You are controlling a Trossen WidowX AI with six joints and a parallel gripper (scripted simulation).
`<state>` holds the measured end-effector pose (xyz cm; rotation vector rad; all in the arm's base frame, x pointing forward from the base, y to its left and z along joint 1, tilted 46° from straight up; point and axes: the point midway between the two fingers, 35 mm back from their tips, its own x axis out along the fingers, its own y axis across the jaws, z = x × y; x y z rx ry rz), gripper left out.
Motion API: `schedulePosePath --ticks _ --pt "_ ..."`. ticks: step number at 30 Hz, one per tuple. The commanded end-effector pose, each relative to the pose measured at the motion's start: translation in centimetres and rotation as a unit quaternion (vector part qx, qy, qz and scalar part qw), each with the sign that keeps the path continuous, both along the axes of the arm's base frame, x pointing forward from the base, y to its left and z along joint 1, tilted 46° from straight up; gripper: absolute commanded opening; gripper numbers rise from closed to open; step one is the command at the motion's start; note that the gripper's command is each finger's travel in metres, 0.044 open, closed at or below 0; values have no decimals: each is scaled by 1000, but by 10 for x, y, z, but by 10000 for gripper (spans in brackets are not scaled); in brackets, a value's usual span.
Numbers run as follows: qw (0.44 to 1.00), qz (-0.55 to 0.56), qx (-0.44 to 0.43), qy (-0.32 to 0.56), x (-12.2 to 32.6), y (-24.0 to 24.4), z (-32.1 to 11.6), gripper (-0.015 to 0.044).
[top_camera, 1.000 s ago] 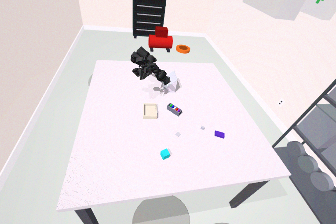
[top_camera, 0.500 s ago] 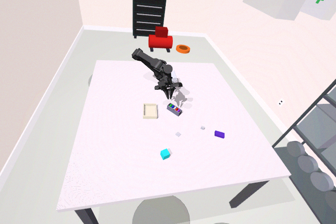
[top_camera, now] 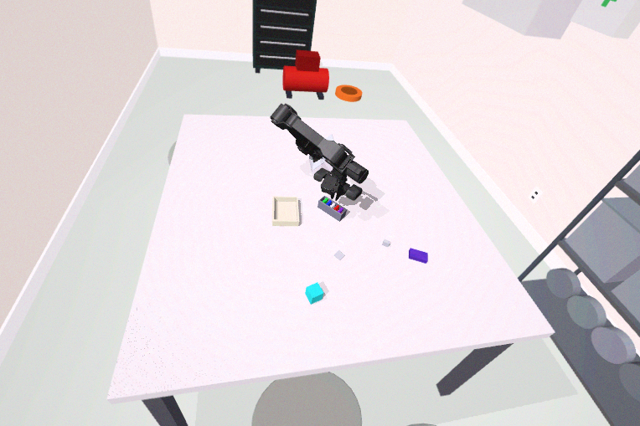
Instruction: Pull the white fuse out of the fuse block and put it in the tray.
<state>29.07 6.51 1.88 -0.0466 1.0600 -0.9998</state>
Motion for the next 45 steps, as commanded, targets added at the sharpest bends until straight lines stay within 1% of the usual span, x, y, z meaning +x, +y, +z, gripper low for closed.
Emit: schedulePosePath --ticks 1,45 --pt "1000 -25 -5 2 -2 -1 -2 71" --pt "1000 -25 -6 2 -3 -23 -24 71"
